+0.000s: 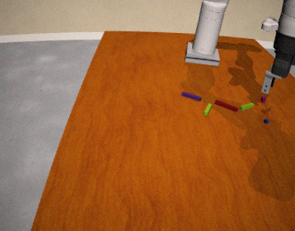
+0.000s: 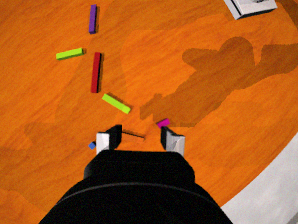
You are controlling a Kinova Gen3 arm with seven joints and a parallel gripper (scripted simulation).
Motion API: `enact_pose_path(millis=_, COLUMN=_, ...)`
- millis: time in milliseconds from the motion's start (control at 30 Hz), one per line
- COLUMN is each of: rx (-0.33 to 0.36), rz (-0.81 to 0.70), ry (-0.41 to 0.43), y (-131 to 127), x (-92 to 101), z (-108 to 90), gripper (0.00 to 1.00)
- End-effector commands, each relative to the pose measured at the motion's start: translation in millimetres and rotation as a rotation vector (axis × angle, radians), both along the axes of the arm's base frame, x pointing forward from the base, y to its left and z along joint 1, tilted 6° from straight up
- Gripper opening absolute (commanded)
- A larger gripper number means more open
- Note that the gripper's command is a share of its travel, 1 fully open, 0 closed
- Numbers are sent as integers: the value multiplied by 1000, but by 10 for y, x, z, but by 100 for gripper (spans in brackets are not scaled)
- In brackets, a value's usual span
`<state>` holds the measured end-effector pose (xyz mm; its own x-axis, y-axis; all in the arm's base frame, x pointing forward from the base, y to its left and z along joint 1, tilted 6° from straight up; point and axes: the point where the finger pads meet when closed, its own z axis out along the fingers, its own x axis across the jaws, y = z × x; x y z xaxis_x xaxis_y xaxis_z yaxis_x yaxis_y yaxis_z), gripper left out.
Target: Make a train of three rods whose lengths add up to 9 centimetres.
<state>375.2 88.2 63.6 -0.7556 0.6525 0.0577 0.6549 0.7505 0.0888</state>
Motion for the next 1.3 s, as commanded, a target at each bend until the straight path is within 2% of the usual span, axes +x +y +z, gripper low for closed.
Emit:
enact_pose_path(millis=0, rx=-1, rz=-23, ry=0, y=41, x=7, z=8, gripper=100)
enact_pose_path(millis=500, rx=5, rz=-132, ry=0, y=115, x=29, z=36, gripper=100)
enact_pose_path(millis=1267, rx=6, rz=-144, ry=0, y=123, x=32, z=39, gripper=100)
